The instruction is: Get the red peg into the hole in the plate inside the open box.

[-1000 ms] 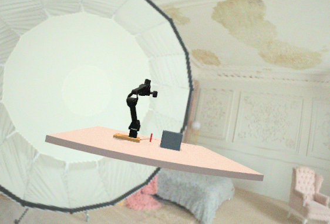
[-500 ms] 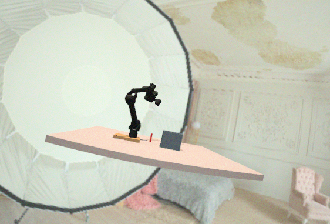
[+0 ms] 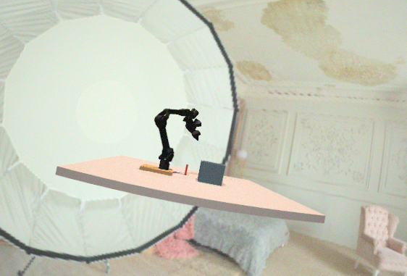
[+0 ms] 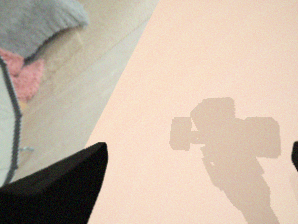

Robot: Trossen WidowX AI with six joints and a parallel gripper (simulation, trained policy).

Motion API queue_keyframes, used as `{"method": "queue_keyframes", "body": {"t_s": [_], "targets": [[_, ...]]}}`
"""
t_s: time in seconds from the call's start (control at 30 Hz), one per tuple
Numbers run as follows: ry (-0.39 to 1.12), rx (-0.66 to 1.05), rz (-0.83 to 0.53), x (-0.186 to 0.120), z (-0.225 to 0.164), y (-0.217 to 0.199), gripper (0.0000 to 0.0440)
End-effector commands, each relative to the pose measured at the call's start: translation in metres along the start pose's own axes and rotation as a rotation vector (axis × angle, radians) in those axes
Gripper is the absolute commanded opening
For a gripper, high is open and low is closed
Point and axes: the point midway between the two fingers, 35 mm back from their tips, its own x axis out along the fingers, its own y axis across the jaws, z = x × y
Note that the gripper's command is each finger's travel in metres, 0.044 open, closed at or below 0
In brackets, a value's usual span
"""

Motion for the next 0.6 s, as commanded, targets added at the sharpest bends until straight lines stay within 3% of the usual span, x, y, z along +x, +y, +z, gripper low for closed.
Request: {"method": "queue_keyframes", "body": {"t_s": [0.0, 0.57], "targets": [[0.047, 0.090, -0.049, 0.009, -0.006, -0.014, 0.0440], [0.243, 0.601, -0.296, 0.032, -0.046, -0.077, 0.0440]]}}
